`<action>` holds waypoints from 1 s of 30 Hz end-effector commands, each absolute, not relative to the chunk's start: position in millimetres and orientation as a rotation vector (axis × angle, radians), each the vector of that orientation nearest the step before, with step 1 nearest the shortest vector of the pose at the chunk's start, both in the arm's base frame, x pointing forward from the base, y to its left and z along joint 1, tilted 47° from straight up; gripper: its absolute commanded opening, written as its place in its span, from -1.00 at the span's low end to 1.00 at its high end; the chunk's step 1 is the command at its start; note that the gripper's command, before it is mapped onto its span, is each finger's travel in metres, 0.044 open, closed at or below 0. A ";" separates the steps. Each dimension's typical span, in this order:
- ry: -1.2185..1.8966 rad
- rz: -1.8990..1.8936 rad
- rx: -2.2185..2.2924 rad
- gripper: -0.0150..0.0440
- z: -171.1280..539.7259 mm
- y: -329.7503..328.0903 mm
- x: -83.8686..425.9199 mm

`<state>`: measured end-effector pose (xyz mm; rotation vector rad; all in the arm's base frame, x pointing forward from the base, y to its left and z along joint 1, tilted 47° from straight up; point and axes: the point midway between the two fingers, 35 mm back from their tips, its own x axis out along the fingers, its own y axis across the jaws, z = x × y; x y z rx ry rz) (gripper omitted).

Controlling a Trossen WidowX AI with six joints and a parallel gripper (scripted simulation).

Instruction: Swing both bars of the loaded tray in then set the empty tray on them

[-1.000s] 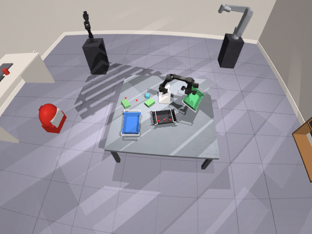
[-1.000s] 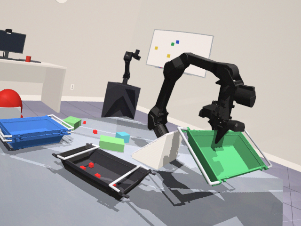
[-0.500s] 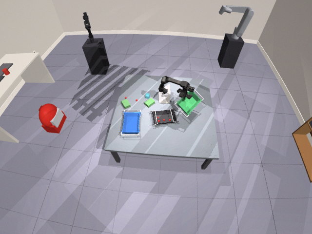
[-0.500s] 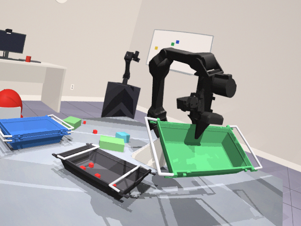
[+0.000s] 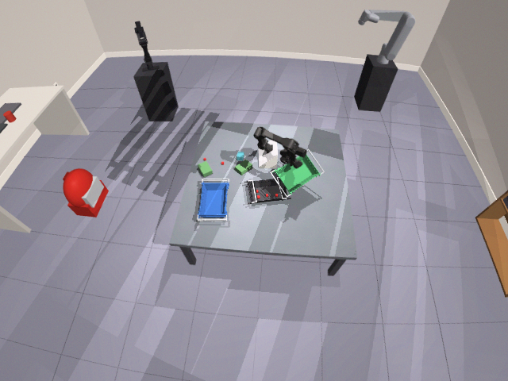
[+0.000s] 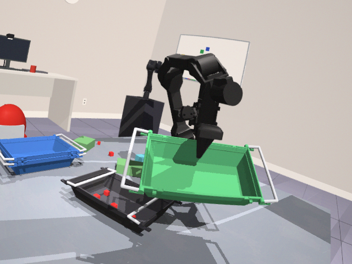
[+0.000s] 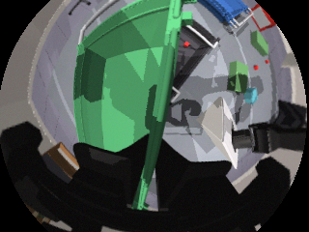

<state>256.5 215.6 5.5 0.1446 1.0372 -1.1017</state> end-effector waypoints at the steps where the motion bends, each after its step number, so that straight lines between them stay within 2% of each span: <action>1: 0.985 -1.116 0.212 -0.49 25.2 202.9 271.2; 30: 0.695 -1.342 0.469 -0.49 107.2 77.5 316.2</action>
